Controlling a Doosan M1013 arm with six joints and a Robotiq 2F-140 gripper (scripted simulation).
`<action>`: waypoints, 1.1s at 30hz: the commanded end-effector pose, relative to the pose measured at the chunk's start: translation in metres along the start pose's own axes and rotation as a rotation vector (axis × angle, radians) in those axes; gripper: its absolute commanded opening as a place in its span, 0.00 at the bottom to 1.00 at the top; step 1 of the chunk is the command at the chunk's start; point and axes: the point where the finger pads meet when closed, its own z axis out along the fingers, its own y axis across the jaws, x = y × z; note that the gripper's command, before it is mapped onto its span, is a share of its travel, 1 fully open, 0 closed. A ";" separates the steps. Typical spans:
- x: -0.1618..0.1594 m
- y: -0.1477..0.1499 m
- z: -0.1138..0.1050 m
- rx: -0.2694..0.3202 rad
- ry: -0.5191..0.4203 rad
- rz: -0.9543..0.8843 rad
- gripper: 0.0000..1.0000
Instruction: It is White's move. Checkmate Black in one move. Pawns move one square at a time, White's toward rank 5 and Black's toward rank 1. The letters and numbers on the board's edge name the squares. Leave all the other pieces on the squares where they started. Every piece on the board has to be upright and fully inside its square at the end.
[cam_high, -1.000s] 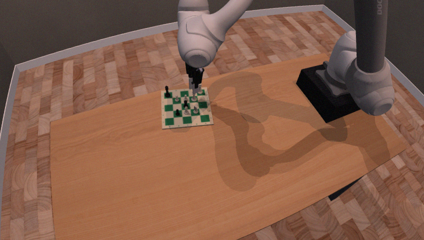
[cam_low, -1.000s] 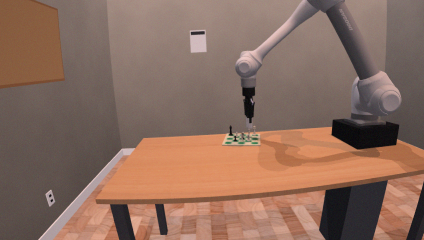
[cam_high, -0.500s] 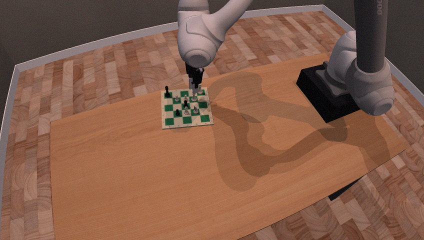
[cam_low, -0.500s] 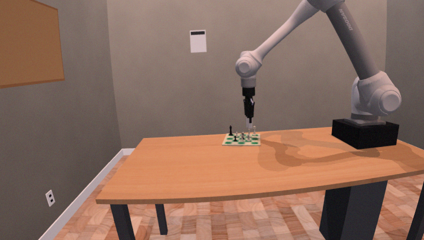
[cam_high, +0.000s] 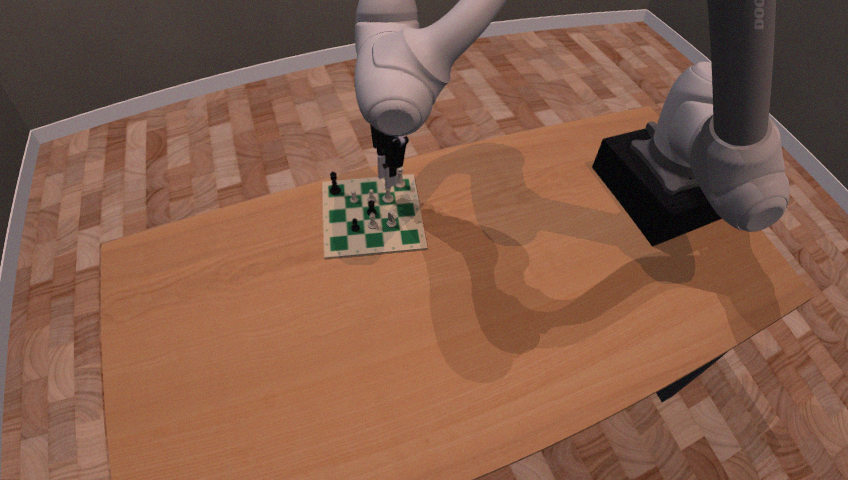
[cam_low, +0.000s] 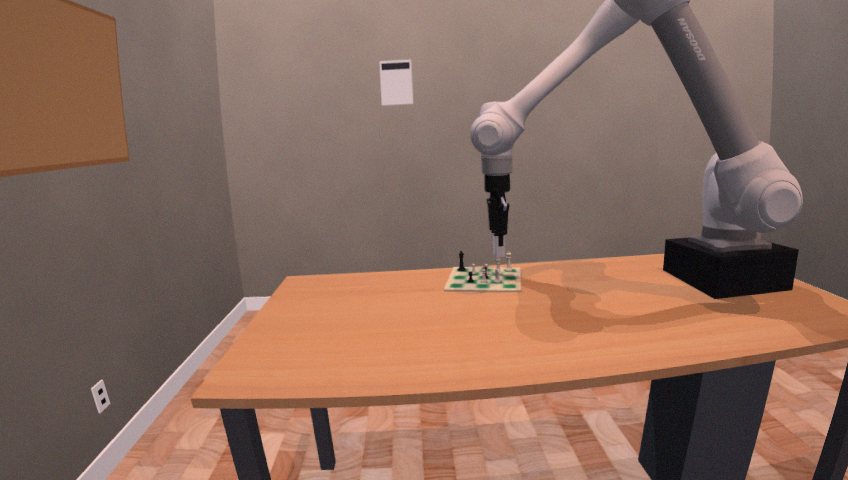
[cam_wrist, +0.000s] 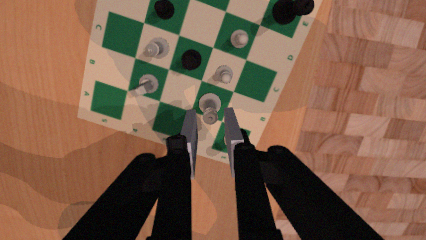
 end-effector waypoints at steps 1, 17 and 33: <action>0.000 0.000 0.000 0.000 0.000 0.000 0.25; 0.000 0.000 0.020 0.000 0.000 0.000 0.25; 0.000 0.000 0.039 0.000 0.000 0.000 0.25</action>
